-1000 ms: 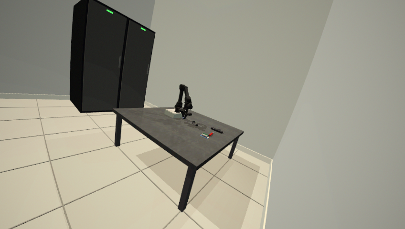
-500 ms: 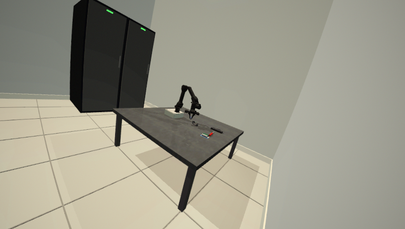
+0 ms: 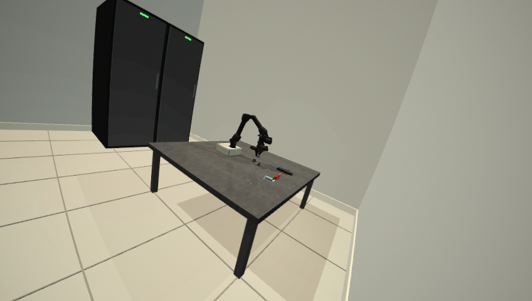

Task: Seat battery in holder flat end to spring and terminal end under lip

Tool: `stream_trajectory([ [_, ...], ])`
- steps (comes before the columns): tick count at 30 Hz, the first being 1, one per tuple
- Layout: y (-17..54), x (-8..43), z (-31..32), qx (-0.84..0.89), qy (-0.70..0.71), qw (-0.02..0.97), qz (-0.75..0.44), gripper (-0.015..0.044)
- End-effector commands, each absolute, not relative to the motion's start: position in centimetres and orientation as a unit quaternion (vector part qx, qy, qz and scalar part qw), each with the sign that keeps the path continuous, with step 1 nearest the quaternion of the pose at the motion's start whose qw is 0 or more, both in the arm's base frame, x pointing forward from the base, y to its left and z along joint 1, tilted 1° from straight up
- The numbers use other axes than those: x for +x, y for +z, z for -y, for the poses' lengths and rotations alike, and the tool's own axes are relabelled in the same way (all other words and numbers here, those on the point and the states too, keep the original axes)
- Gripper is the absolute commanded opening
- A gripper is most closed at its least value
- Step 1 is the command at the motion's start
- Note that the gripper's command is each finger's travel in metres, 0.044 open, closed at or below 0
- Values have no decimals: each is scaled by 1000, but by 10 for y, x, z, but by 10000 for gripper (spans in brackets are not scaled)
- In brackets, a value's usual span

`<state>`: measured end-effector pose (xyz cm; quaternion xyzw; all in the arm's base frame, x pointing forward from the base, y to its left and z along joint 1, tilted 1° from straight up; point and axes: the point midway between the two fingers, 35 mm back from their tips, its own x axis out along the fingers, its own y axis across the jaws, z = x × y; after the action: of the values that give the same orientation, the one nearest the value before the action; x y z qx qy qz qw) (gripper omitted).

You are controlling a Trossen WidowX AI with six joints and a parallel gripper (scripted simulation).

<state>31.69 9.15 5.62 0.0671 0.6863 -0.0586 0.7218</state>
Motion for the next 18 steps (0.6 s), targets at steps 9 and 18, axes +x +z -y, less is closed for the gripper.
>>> stream_trajectory([
  [9, 36, 316, -95, 62, -47, 673, -735, 79],
  [18, 17, 313, -96, 65, -48, 627, -775, 79],
])
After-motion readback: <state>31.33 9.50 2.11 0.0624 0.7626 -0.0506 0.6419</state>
